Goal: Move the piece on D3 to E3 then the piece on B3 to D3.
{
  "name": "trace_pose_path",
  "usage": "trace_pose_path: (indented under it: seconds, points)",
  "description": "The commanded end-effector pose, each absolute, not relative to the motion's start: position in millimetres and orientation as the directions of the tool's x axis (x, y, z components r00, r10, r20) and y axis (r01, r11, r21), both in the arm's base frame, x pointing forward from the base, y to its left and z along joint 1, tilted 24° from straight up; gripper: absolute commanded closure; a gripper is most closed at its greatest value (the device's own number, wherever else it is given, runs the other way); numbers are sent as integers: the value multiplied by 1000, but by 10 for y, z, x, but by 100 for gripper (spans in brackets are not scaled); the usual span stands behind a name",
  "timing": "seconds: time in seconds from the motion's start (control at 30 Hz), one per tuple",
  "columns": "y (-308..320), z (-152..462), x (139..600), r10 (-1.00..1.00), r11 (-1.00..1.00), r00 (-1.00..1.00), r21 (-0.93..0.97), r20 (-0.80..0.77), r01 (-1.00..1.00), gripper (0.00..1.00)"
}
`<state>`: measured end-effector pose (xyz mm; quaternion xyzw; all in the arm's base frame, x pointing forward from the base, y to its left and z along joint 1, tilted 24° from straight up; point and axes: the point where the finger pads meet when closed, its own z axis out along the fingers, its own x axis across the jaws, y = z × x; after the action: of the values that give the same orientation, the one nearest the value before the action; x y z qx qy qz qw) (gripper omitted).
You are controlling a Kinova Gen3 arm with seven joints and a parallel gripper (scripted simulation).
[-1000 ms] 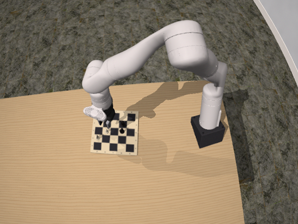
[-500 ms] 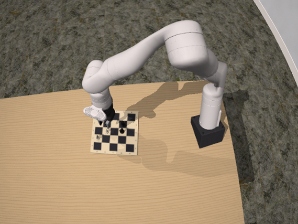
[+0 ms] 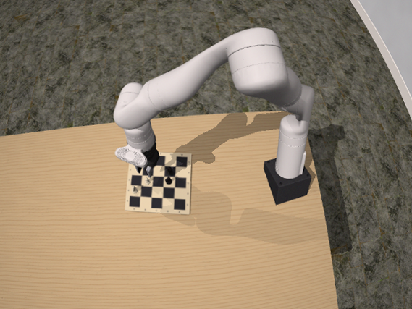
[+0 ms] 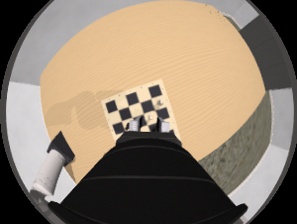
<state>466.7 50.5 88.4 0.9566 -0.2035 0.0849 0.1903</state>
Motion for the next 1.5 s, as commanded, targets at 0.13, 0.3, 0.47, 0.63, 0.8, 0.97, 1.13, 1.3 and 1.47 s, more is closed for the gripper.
trace_pose_path:
  seconds: [0.13,0.3,0.47,0.63,0.8,0.97,1.13,1.3,1.47]
  points:
    - [500,884,4687,-369,-839,894,322,252,-438,32]
    - [496,876,4686,-370,-839,894,322,252,-438,32]
    - [482,845,4687,-371,-839,894,323,251,-438,32]
    - [464,802,4691,-371,-839,894,323,251,-438,32]
    - [440,744,4696,-371,-839,894,323,251,-438,32]
    - [422,703,4700,-371,-839,894,323,251,-438,32]
    - [392,631,4707,-371,-839,894,323,251,-438,32]
    - [362,560,4714,-371,-839,894,323,251,-438,32]
    - [345,521,4718,-371,-839,894,323,251,-438,32]
